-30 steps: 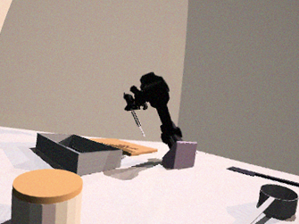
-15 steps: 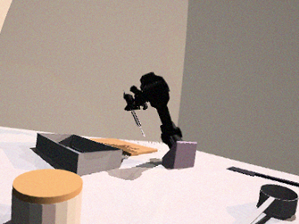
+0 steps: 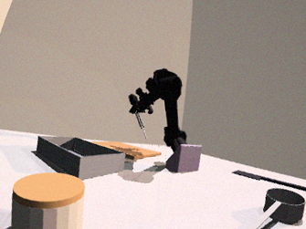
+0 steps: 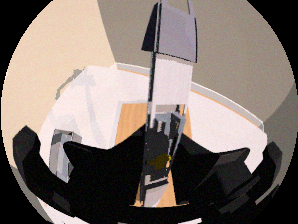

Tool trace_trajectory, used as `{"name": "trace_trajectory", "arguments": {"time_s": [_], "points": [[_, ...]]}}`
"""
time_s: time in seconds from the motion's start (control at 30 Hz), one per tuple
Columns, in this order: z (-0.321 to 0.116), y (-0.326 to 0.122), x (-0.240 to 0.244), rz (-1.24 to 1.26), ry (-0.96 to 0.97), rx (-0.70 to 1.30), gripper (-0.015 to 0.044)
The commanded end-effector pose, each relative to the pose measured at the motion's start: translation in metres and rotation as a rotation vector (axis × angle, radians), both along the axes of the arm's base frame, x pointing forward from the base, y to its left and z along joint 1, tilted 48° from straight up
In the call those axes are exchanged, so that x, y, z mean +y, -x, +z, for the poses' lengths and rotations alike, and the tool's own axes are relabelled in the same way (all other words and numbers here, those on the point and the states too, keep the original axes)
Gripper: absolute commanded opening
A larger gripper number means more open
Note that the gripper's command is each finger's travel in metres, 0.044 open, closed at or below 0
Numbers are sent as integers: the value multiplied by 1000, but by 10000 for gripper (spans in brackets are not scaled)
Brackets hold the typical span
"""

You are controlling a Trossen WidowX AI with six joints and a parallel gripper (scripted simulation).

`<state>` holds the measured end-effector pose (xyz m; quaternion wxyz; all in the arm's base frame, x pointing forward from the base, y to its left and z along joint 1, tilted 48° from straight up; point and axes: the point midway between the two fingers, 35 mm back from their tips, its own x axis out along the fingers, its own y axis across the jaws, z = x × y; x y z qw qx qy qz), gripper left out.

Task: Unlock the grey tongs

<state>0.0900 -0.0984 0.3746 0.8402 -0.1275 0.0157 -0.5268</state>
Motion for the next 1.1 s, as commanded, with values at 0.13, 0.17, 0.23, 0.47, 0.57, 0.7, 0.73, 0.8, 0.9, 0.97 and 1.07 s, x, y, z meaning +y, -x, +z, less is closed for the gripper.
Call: {"name": "trace_trajectory", "arguments": {"time_s": [0.13,0.17,0.23,0.47,0.57,0.7,0.73,0.8,0.9,0.97,1.07], "points": [[5,8,-6,8,-83,-94,-150],[6,9,-7,9,-95,-105,-150],[5,10,-9,20,-117,-123,-150],[3,14,-18,34,-192,-168,-150],[3,16,-21,37,-215,-183,-150],[3,16,-26,52,-243,-196,-150],[2,16,-28,52,-251,-198,-150],[2,16,-30,56,-269,-202,-150],[0,15,-34,66,-292,-200,-150],[0,15,-36,68,-313,-209,-150],[-1,15,-41,70,-342,-221,-150]]}}
